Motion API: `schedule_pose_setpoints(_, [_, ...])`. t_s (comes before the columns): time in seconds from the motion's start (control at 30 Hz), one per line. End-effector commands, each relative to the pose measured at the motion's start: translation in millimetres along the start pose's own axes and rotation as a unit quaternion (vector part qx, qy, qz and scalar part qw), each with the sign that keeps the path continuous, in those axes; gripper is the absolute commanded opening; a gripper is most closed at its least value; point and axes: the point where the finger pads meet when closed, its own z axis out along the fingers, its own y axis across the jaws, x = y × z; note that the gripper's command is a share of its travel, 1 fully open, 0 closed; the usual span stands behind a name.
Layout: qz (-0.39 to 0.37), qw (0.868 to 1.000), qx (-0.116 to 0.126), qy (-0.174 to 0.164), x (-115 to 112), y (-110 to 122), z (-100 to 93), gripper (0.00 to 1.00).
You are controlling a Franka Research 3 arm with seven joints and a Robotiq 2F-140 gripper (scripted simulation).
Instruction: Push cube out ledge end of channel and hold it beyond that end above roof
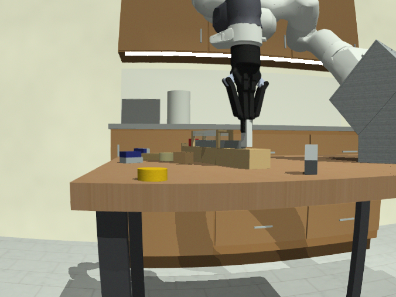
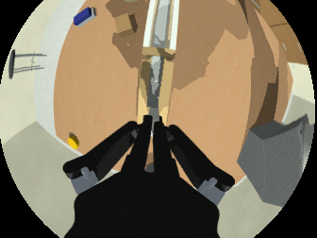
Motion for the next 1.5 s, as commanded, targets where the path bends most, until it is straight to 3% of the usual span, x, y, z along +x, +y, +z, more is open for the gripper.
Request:
schedule_pose_setpoints(0.0, [-0.003,1.0,0.002,0.0,4.7,-1.3,0.6,0.0])
schedule_pose_setpoints(0.17, [-0.003,1.0,0.002,0.0,7.7,-1.3,-2.5,0.0])
schedule_pose_setpoints(0.37, [-0.003,1.0,0.002,0.0,7.7,-1.1,-60.2,0.0])
schedule_pose_setpoints(0.5, [-0.003,1.0,0.002,0.0,7.7,-1.1,-68.9,0.0])
schedule_pose_setpoints(1.47, [-0.003,1.0,0.002,0.0,7.7,-1.1,-69.4,0.0])
